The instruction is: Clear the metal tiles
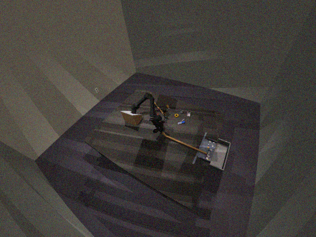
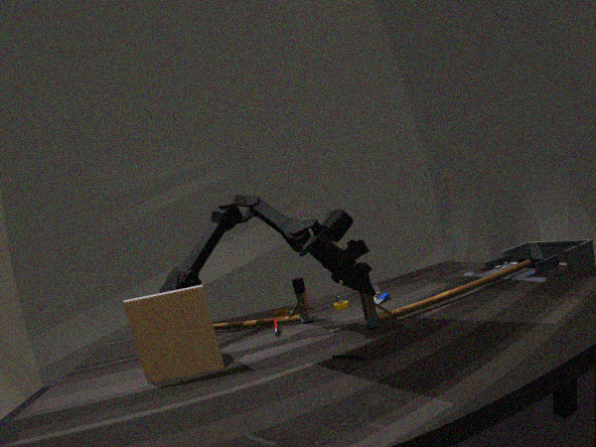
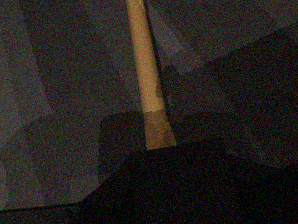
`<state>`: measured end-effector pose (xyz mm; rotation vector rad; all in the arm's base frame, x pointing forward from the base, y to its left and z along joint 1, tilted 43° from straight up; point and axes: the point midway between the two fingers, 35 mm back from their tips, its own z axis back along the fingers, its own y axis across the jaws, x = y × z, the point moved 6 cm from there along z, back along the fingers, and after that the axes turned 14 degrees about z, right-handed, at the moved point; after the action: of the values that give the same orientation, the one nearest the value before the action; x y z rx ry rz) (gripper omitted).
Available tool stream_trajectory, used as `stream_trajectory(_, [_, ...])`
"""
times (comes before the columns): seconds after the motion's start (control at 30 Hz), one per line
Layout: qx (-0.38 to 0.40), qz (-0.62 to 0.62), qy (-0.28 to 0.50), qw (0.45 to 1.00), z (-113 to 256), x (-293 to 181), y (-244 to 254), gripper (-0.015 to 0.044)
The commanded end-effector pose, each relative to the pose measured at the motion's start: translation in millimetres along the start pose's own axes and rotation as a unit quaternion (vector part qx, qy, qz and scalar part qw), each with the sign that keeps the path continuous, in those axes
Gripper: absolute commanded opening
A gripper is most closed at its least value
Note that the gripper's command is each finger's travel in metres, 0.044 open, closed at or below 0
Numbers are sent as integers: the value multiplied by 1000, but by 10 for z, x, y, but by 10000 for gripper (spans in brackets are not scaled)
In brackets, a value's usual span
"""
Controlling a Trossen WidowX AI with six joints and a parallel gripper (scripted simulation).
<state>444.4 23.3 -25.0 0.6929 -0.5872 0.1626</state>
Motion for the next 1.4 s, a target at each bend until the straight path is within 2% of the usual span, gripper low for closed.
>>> stream_trajectory(0.0, [-3,3,-6,1000,-20,88,-18,0])
stream_trajectory(1.37, [0,0,-2,1000,-325,445,-89,0])
